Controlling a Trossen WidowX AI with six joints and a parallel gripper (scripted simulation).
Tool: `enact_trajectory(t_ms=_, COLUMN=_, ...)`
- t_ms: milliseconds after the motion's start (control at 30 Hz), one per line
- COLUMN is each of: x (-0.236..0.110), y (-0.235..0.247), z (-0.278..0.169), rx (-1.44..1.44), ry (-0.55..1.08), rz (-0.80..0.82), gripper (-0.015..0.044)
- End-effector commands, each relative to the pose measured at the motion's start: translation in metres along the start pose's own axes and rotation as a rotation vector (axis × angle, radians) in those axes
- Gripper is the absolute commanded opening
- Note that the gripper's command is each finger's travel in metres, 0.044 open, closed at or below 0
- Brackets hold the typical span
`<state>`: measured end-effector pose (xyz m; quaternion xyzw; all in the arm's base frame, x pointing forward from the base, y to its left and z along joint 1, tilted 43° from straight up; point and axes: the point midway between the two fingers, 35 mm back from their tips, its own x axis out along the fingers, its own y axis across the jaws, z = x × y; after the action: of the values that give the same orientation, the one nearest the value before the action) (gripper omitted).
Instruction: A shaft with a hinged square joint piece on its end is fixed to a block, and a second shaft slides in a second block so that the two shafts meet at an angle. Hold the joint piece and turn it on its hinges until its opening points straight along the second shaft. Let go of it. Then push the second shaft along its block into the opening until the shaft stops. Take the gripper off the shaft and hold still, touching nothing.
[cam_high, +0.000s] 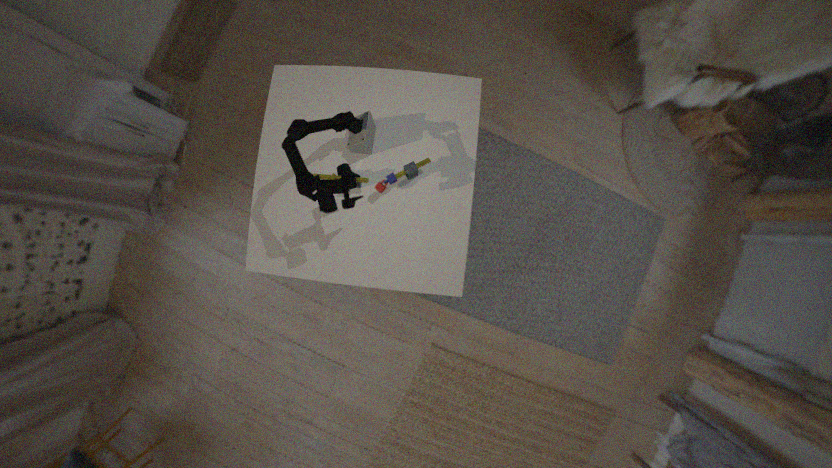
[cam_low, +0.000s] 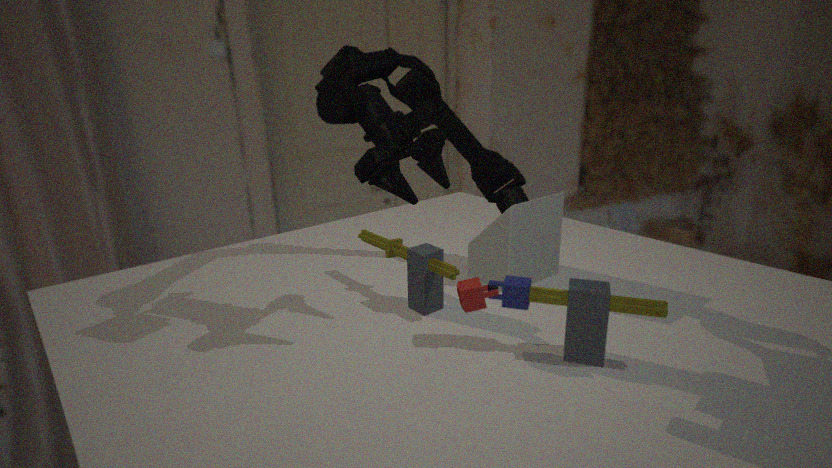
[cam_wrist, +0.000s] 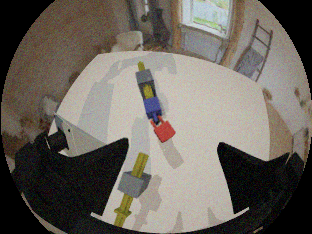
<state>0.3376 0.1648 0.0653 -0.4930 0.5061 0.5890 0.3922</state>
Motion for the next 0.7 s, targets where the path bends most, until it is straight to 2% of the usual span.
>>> enact_trajectory(t_ms=0, x=0.008, y=-0.002, z=-0.002, rx=0.139, ry=0.061, rz=-0.001, gripper=0.044)
enact_trajectory(t_ms=667, x=0.038, y=-0.009, z=-0.012, rx=0.768, ry=0.299, rz=-0.115, gripper=0.044)
